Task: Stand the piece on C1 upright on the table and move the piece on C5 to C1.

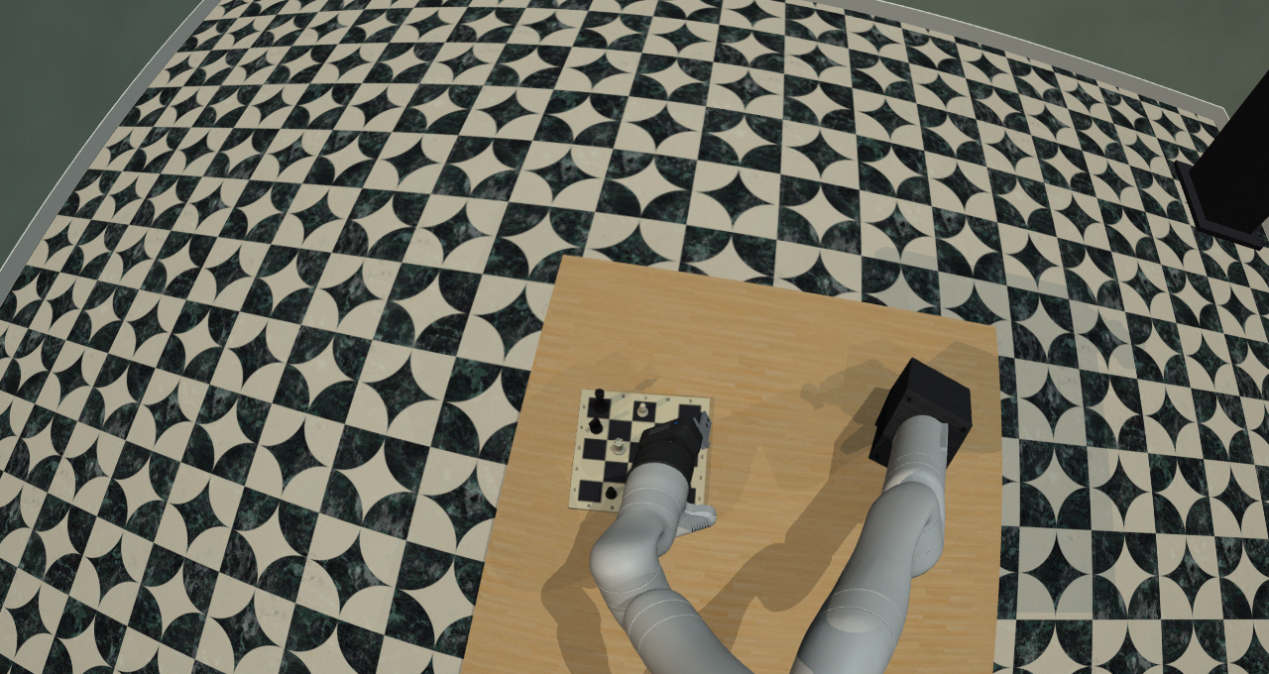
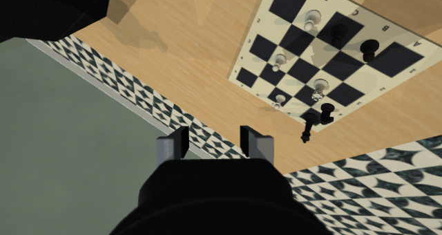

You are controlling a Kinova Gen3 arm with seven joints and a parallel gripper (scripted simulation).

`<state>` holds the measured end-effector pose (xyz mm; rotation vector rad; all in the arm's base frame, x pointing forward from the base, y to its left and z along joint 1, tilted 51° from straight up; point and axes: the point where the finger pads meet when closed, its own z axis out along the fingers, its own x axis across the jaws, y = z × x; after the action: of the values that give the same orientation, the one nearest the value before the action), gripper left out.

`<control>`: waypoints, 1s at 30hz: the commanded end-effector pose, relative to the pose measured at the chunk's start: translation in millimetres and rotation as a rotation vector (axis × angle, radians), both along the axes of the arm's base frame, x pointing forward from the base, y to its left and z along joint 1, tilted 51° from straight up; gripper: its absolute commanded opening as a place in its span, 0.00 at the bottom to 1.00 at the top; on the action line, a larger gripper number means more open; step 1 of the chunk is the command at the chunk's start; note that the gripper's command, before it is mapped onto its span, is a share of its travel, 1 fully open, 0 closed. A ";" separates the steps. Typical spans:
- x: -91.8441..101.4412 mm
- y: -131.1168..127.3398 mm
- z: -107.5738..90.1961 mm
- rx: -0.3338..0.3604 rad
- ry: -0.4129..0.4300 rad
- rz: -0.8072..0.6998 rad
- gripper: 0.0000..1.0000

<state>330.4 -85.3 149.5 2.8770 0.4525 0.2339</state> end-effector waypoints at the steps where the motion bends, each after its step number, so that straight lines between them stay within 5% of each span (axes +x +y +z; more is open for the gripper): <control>1: 0.0 -0.5 0.3 0.000 -0.001 -0.001 1.00; 30: 3.0 4.7 1.4 -0.016 0.012 0.072 1.00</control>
<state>331.8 -82.2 150.3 2.8566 0.5371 0.2239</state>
